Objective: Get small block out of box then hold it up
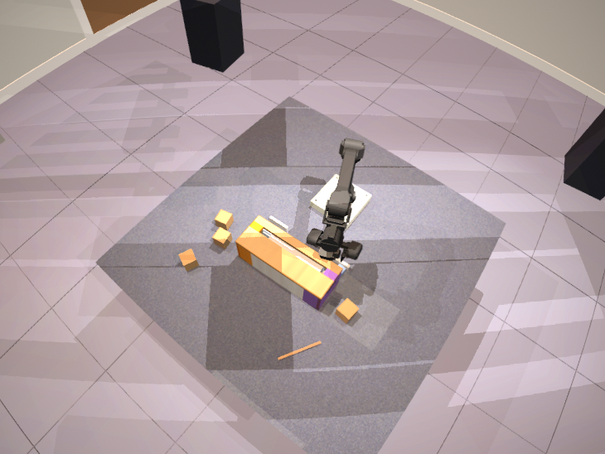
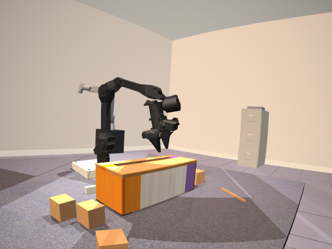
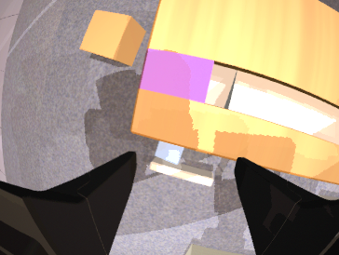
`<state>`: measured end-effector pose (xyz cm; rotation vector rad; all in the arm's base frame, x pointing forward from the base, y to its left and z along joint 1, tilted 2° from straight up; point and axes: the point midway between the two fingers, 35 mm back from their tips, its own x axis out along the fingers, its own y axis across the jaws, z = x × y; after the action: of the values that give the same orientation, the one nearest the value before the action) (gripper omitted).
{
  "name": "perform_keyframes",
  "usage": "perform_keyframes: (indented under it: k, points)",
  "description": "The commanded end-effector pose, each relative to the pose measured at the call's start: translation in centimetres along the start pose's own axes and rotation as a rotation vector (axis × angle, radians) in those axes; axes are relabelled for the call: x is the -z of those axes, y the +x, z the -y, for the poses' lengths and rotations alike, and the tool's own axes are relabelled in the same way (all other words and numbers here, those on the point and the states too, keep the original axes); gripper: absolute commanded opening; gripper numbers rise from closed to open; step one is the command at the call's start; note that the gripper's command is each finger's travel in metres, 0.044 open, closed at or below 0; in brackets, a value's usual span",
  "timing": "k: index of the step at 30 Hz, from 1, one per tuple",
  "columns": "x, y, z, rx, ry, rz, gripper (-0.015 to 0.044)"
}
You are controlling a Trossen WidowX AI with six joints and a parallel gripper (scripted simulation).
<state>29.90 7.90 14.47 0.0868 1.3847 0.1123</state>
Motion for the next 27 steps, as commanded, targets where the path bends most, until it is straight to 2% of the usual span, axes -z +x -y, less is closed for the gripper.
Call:
perform_keyframes:
  k: [1, 27]
  points:
    - [1.2, -0.2, -1.4, 0.121, -0.964, 0.021, 0.0285]
    - [2.3, -0.4, -3.3, 0.311, -2.329, -0.127, 0.0285]
